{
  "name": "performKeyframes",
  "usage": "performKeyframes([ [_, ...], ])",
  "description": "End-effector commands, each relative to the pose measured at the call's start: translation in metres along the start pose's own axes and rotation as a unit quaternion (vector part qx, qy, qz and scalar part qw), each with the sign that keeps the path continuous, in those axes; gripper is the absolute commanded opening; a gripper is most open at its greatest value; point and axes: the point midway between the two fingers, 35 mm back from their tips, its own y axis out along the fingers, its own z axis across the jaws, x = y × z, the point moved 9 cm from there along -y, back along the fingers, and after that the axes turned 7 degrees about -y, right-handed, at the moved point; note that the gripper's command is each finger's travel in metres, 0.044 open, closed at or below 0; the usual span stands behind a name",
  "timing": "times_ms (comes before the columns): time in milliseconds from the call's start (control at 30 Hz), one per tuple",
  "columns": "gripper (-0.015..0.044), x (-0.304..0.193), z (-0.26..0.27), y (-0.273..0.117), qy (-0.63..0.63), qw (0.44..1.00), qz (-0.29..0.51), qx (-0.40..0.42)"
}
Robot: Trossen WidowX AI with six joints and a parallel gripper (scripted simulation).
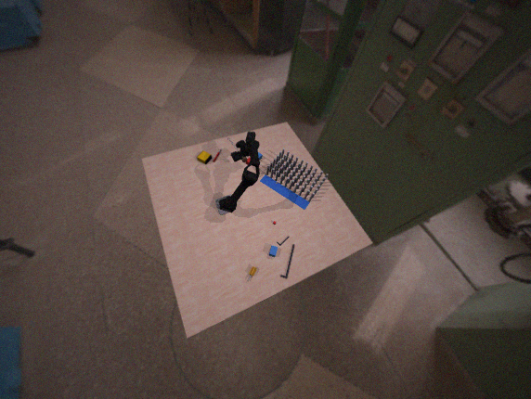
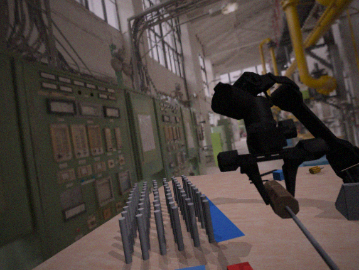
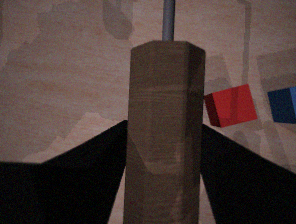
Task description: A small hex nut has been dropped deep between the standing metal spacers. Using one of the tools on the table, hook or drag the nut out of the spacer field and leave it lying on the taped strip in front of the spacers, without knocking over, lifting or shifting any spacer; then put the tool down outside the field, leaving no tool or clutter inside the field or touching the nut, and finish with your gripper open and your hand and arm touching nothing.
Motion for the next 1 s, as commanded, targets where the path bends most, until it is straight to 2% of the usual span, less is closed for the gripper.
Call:
performKeyframes([
  [0,0.0000,-0.001,-0.001,0.003,-0.003,1.000,0.000,-0.003],
  [967,0.0000,-0.011,-0.003,0.028,-0.003,1.000,0.000,-0.004],
])
